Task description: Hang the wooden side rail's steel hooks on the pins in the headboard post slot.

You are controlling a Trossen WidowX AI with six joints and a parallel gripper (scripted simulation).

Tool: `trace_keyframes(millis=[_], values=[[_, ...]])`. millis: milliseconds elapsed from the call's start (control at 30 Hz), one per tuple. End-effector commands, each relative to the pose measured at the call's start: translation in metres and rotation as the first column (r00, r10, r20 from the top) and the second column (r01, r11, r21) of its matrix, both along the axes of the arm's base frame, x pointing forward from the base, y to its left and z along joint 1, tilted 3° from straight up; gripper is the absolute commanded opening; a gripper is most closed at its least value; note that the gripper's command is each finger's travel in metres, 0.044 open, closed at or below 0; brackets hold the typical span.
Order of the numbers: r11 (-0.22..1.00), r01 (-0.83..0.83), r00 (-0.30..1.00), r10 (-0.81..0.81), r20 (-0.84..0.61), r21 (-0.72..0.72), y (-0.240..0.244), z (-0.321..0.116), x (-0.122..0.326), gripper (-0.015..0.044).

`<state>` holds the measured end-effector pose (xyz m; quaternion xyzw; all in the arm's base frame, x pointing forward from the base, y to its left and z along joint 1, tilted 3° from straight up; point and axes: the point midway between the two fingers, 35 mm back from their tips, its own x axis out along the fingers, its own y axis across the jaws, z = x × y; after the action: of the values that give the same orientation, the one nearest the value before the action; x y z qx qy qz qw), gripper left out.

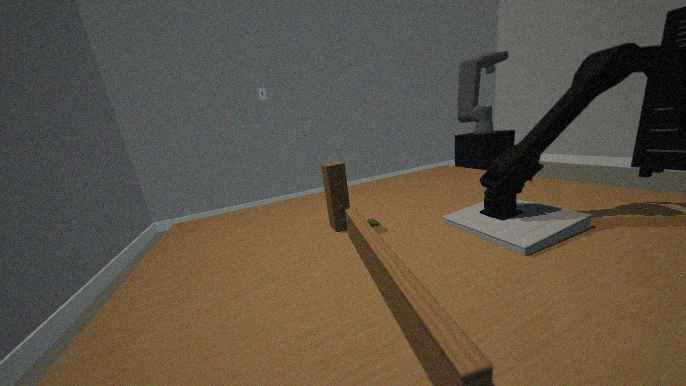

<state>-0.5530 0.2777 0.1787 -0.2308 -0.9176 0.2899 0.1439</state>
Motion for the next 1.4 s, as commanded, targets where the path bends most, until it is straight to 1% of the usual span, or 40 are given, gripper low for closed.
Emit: trace_keyframes(millis=[0,33,167,367,433,667,767,967,1167,1367], values=[[1.0,0.0,1.0,0.0,0.0,0.0,0.0,0.002,0.0,0.0426],[1.0,0.0,1.0,0.0,0.0,0.0,0.0,0.008,-0.001,0.044],[1.0,0.0,1.0,0.0,0.0,0.0,0.0,0.041,-0.001,0.044],[1.0,0.003,1.0,-0.003,-0.003,-0.003,0.003,0.04,0.001,0.044],[0.999,0.035,0.999,-0.035,-0.013,-0.028,0.022,0.043,0.015,0.044],[0.969,0.192,0.977,-0.204,-0.067,-0.159,0.111,0.055,0.101,0.044],[0.94,0.233,0.959,-0.264,-0.101,-0.248,0.132,0.06,0.132,0.044],[0.864,0.349,0.893,-0.425,-0.151,-0.363,0.186,0.069,0.227,0.044],[0.762,0.441,0.788,-0.582,-0.202,-0.474,0.22,0.075,0.333,0.044],[0.645,0.498,0.644,-0.723,-0.251,-0.579,0.23,0.08,0.44,0.044]])
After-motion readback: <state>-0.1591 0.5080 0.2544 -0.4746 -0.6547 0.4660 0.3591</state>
